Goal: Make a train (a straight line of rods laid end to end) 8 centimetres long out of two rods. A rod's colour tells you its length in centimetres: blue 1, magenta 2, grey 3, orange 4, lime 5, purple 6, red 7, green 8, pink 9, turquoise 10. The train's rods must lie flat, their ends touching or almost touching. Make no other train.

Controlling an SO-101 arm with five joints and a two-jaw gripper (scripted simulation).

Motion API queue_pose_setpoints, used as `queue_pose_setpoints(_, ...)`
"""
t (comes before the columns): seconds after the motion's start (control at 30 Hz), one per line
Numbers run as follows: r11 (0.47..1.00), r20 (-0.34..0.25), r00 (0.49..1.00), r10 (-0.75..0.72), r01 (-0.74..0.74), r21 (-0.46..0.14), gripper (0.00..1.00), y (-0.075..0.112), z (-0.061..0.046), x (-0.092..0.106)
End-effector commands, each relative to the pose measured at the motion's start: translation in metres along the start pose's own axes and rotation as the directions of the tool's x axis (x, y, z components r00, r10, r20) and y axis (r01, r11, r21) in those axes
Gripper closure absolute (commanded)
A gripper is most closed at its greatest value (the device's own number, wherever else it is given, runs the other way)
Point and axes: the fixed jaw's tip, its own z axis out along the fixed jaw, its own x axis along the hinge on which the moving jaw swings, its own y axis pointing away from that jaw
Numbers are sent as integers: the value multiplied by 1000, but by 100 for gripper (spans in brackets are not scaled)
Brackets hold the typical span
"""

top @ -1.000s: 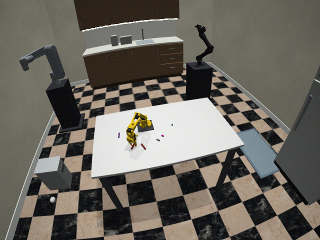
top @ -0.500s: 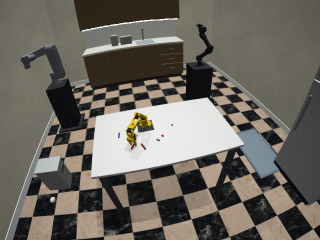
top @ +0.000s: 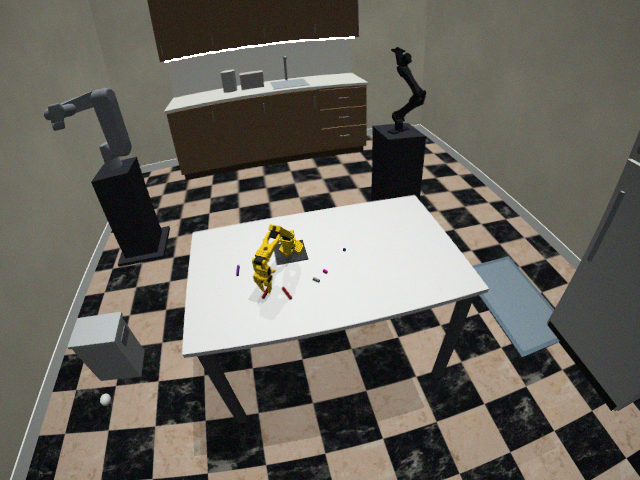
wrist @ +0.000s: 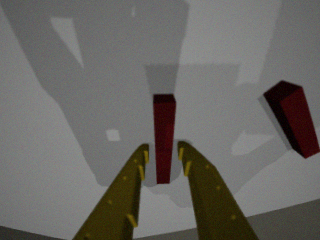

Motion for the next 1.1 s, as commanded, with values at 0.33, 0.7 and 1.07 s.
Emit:
queue_pose_setpoints(0.33,1000,22,1000,-1,1,3,97,2,6,-4)
queue_pose_setpoints(0.7,1000,22,1000,-1,1,3,100,2,6,-4)
queue_pose_setpoints(1.07,1000,22,1000,-1,1,3,100,2,6,-4)
